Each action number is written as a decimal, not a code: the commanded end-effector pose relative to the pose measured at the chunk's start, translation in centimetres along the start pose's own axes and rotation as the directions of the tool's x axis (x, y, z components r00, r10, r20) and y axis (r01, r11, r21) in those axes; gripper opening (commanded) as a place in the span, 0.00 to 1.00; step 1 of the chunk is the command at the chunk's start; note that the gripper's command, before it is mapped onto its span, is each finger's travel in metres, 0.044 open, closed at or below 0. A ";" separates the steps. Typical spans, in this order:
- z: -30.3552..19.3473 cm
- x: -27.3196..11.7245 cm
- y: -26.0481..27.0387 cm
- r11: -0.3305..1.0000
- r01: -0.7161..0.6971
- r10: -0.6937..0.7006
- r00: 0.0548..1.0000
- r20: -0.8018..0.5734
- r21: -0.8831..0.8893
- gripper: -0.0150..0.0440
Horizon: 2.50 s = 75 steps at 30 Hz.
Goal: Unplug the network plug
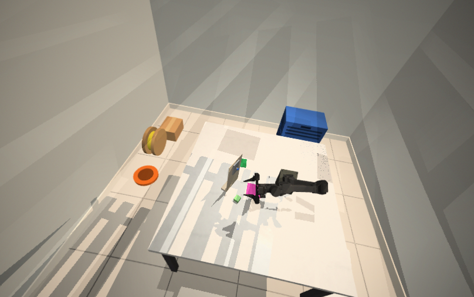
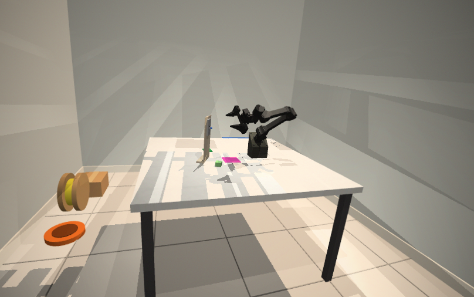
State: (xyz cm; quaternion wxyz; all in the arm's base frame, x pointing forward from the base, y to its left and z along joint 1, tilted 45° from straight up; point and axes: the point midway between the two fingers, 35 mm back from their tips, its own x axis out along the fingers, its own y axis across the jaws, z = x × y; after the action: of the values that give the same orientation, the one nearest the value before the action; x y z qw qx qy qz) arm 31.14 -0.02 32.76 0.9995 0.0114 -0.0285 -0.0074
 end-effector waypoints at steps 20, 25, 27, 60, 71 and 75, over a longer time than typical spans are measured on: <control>-4.4 -1.0 -0.8 0.799 0.093 -0.081 0.996 -0.047 0.594 0.52; -5.6 -1.3 -1.0 0.684 0.114 -0.103 0.993 -0.060 0.721 0.52; -6.1 -1.4 -1.1 0.632 0.121 -0.112 0.992 -0.065 0.766 0.52; -13.8 -4.5 -2.8 -0.414 0.024 -0.255 0.956 -0.142 0.910 0.52; -16.2 -5.7 -3.4 -0.680 -0.091 -0.299 0.940 -0.163 0.727 0.52; -16.2 -5.7 -3.4 -0.684 -0.093 -0.300 0.940 -0.163 0.723 0.52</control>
State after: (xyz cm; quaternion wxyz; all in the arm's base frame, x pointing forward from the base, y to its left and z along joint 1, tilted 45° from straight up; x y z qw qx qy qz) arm 26.49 -2.93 16.43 0.3781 0.9107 -0.1205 -0.1143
